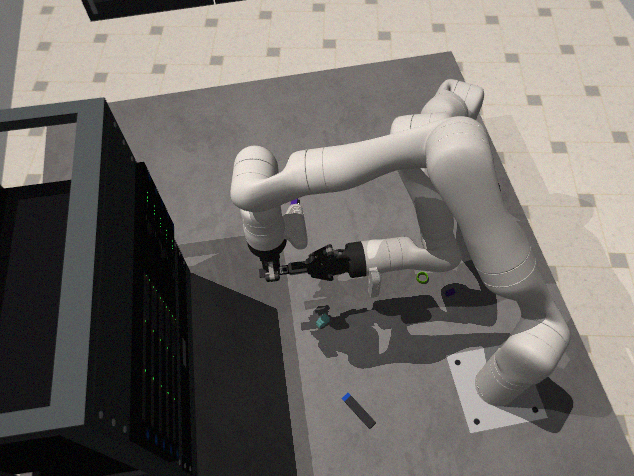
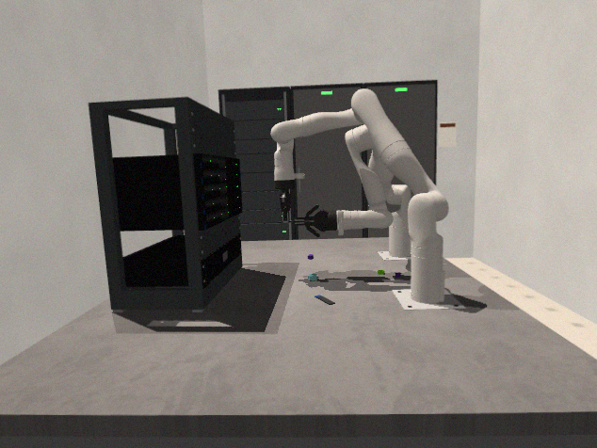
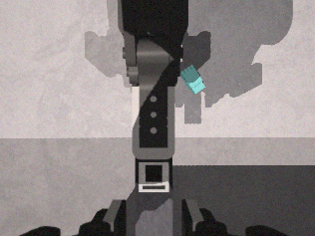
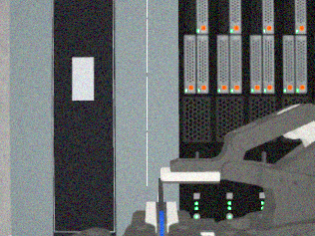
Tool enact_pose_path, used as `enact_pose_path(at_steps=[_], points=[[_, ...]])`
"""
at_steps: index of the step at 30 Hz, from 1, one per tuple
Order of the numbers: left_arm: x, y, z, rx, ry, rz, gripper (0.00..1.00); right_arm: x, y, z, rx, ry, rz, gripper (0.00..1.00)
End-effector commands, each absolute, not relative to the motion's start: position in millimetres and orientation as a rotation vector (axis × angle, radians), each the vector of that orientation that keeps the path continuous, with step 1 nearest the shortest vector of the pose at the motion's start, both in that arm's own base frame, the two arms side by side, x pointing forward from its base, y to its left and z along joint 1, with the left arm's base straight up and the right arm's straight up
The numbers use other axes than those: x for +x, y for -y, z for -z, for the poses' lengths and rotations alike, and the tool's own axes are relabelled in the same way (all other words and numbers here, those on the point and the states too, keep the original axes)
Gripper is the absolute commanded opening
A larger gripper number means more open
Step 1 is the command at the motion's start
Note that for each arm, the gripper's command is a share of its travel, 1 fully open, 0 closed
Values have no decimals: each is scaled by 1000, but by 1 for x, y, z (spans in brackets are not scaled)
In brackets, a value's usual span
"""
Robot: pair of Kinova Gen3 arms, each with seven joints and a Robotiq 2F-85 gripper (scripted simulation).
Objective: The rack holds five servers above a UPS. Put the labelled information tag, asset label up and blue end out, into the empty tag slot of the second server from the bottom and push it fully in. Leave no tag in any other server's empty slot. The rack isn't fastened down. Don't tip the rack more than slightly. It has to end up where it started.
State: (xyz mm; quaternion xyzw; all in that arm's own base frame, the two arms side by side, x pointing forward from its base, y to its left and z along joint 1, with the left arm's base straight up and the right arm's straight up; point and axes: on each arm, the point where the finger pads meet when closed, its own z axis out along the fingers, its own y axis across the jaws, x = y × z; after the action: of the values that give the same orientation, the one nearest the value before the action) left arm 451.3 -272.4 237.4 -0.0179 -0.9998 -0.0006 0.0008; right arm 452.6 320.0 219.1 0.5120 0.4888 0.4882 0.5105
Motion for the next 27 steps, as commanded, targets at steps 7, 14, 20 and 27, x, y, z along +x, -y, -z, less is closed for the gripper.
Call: enact_pose_path(at_steps=[7, 14, 20, 27], points=[[452, 272, -249, -56, 3141, 0, 396, 453, -320, -220, 1232, -1175, -1177, 15], [452, 272, -262, -56, 3141, 0, 396, 453, -320, -220, 1232, -1175, -1177, 15], [452, 272, -278, -56, 3141, 0, 396, 453, -320, -220, 1232, -1175, -1177, 15], [452, 272, -294, -56, 3141, 0, 396, 453, -320, -220, 1232, -1175, -1177, 15]])
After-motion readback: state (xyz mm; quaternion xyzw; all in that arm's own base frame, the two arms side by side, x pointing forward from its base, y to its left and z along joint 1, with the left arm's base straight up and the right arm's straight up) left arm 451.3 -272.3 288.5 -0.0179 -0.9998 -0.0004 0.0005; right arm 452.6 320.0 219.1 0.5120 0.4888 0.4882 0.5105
